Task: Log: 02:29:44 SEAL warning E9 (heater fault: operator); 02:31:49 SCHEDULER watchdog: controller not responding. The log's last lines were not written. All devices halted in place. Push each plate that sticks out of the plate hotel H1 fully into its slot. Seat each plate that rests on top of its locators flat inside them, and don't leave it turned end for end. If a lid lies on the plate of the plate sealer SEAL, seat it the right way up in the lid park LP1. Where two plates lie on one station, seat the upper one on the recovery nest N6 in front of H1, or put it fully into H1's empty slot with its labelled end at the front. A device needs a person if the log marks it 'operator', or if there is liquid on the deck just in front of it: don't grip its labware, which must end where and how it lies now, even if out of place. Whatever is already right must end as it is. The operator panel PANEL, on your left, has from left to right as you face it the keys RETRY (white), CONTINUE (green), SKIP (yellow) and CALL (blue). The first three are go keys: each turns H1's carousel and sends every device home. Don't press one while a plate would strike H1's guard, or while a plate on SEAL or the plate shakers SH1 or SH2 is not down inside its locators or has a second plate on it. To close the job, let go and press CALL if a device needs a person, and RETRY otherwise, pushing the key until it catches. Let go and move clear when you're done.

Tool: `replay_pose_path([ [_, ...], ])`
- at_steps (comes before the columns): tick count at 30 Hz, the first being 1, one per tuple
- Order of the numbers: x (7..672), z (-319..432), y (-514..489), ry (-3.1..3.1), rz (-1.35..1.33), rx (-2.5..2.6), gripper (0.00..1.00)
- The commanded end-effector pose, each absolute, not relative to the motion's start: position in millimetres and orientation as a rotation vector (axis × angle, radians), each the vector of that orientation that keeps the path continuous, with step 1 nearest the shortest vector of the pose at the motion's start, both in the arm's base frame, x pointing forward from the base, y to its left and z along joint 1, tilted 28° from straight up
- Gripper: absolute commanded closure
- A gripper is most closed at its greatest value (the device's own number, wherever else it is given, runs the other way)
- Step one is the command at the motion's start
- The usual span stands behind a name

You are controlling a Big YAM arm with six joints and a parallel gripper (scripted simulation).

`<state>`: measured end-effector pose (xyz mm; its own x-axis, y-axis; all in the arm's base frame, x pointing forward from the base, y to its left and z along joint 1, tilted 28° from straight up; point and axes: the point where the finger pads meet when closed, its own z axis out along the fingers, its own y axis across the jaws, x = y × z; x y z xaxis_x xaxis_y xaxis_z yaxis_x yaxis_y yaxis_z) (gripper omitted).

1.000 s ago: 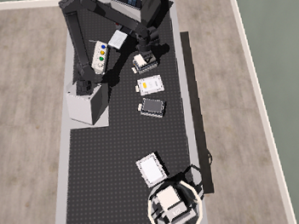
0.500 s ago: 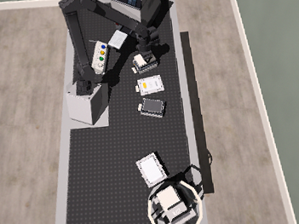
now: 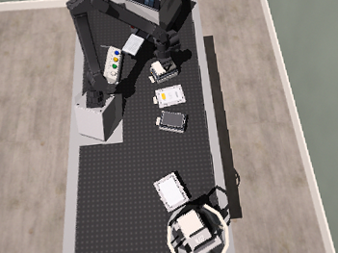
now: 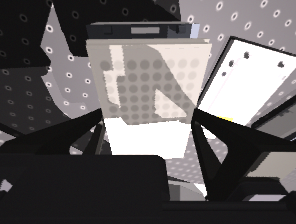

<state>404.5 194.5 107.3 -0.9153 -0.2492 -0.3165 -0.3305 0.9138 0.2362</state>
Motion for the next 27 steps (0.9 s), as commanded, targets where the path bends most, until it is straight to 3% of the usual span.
replay_pose_path([
  [1, 421, 140, 201, 2.716, 0.431, -0.416, 0.16],
  [27, 406, 96, 205, 2.785, 0.42, -0.431, 0.16],
])
